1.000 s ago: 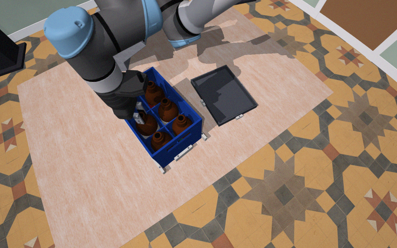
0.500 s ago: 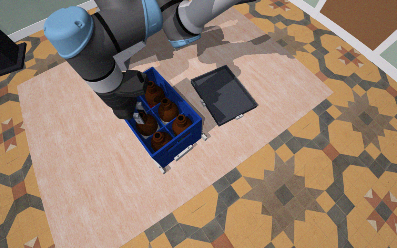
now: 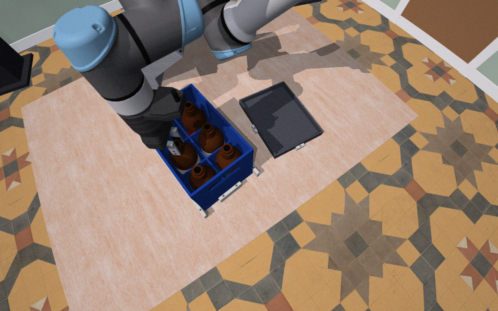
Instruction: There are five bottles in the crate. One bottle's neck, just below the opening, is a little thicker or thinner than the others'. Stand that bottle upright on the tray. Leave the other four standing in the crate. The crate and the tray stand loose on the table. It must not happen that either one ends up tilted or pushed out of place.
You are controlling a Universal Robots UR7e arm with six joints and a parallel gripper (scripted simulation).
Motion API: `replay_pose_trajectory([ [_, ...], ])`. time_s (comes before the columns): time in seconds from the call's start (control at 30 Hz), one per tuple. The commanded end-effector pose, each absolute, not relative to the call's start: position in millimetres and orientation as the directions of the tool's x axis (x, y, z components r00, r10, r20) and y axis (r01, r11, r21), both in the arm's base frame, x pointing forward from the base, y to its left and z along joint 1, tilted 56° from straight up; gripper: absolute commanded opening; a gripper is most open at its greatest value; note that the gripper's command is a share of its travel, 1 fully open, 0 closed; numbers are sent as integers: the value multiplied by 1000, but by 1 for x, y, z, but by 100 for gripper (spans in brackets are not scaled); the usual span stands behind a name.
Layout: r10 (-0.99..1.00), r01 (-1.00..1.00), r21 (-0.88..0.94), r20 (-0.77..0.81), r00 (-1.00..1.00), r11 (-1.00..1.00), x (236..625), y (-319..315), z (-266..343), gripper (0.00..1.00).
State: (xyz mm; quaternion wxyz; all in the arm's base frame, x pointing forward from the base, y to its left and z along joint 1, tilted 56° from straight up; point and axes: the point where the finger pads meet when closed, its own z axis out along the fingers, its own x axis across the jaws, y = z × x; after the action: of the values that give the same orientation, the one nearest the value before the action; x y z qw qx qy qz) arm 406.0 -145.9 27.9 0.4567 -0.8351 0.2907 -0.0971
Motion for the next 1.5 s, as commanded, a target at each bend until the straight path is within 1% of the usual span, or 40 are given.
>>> replay_pose_trajectory([
  [0.0, -575, -397, -819, -102, 812, -414, 405, -148, 30, 0],
  [1.47, -575, -397, -819, -102, 812, -414, 392, -172, 51, 0],
])
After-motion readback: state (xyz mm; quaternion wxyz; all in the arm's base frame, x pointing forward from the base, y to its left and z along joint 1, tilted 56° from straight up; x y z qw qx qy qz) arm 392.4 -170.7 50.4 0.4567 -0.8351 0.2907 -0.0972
